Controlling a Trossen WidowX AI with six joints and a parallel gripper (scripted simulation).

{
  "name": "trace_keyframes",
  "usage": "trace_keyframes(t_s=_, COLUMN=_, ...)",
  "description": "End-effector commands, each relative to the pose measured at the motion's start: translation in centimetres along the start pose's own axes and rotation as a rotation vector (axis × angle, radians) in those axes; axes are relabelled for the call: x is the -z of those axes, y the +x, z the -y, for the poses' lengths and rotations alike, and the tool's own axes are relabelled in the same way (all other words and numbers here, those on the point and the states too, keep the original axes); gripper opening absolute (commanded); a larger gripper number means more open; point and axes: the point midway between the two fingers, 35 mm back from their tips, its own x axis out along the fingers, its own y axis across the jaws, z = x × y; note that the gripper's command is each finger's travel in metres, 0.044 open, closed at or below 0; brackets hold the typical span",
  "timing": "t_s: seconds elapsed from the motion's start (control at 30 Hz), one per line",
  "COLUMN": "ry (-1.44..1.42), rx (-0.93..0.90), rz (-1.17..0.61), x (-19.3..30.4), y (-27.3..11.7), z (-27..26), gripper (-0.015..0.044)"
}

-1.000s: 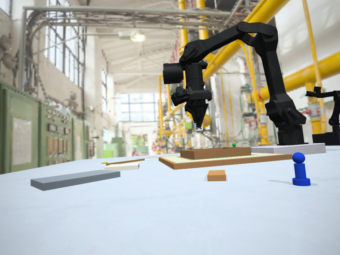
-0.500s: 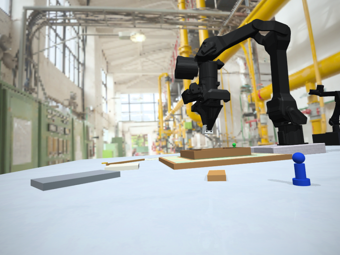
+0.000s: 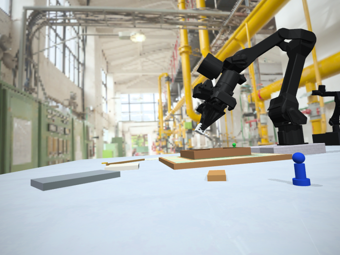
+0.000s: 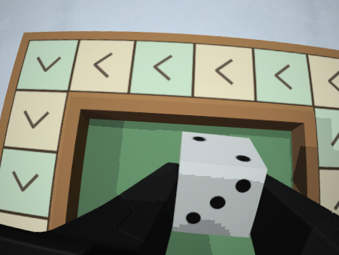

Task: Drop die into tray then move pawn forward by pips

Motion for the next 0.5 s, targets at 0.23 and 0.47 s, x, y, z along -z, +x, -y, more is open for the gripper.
trace_keyframes(t_s=0.23, ry=-0.002, rx=-0.002, rz=0.258, x=0.1, y=-0.1, z=0.0, gripper=0.0)
trace_keyframes(t_s=0.47, ry=-0.002, rx=-0.002, rz=0.256, x=0.8, y=-4.4, z=-0.3, gripper=0.0)
